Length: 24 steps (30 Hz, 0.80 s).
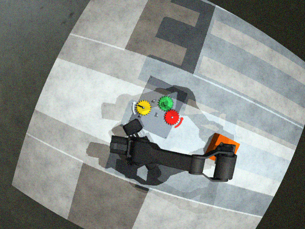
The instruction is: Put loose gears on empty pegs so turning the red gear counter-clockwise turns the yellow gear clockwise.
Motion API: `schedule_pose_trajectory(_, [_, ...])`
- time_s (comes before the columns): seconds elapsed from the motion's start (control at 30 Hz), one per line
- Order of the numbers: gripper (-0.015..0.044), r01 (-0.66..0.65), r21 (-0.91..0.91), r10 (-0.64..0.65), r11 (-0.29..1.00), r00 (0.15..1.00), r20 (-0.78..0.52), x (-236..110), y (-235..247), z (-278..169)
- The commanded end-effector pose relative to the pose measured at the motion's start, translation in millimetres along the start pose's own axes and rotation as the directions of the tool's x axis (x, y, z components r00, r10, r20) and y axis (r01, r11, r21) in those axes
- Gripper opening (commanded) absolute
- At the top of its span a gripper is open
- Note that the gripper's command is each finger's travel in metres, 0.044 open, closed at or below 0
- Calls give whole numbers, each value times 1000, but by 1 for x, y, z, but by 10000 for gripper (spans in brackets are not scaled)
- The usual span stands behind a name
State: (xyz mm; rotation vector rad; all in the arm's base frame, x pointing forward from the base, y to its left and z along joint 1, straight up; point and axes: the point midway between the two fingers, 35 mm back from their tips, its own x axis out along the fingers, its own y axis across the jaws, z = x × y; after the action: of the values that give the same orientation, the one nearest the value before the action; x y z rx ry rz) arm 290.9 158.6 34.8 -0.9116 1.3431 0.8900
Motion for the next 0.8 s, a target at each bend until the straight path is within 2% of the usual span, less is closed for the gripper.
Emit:
schedule_pose_trajectory(0.0, [440, -3, -34, 3, 999, 1000, 1, 0, 3, 3])
schedule_pose_trajectory(0.27, [440, -3, -34, 3, 999, 1000, 1, 23, 3, 2])
schedule_pose_trajectory(0.77, [440, -3, -34, 3, 999, 1000, 1, 41, 3, 2])
